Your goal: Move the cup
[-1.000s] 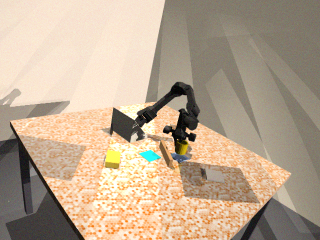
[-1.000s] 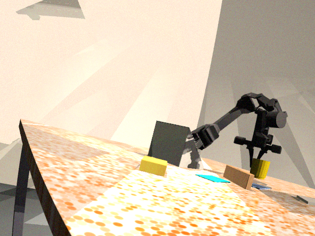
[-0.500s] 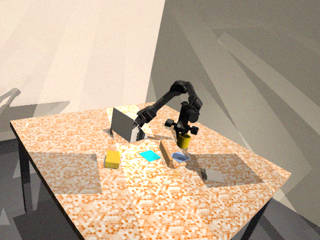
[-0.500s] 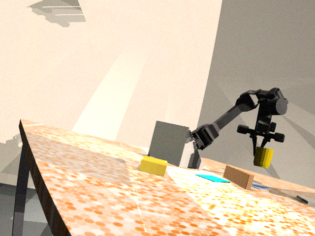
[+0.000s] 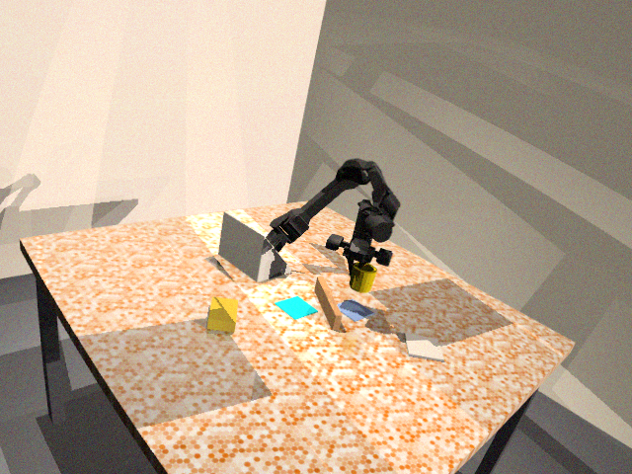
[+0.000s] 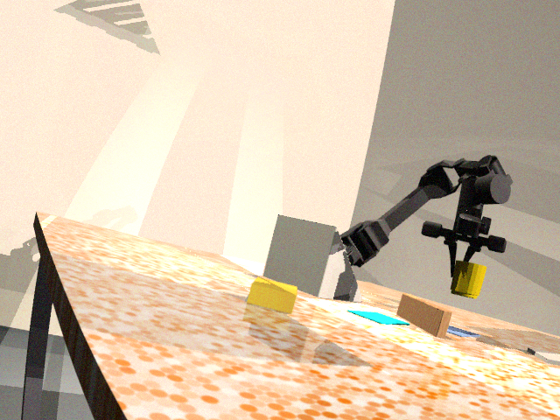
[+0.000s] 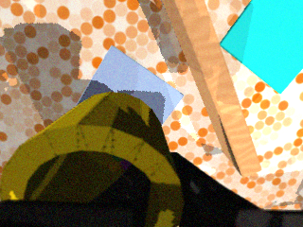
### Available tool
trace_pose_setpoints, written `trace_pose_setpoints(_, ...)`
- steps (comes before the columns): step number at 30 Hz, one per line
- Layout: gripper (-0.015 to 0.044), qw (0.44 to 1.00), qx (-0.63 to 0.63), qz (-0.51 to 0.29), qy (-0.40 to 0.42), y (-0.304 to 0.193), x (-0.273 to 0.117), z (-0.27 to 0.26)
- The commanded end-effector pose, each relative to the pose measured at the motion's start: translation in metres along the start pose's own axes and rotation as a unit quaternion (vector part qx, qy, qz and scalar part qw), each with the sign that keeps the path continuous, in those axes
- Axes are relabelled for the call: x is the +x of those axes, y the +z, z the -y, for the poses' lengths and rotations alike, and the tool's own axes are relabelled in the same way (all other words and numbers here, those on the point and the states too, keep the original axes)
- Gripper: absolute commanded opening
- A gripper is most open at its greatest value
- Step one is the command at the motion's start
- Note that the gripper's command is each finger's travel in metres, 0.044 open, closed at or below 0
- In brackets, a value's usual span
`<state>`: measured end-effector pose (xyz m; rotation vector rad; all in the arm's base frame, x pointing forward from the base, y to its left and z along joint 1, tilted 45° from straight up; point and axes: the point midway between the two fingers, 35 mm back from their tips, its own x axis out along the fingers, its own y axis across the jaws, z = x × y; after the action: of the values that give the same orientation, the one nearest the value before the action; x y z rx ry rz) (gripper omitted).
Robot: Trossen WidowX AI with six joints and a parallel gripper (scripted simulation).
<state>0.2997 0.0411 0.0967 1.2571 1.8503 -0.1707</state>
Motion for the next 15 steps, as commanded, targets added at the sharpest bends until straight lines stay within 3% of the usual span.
trace_pose_setpoints(1, 0.0, 1.0, 0.0, 0.001, 0.001, 0.0, 0.0, 0.0)
trace_pose_setpoints(15, 0.0, 1.0, 0.0, 0.002, -0.002, 0.017, -0.001, 0.028)
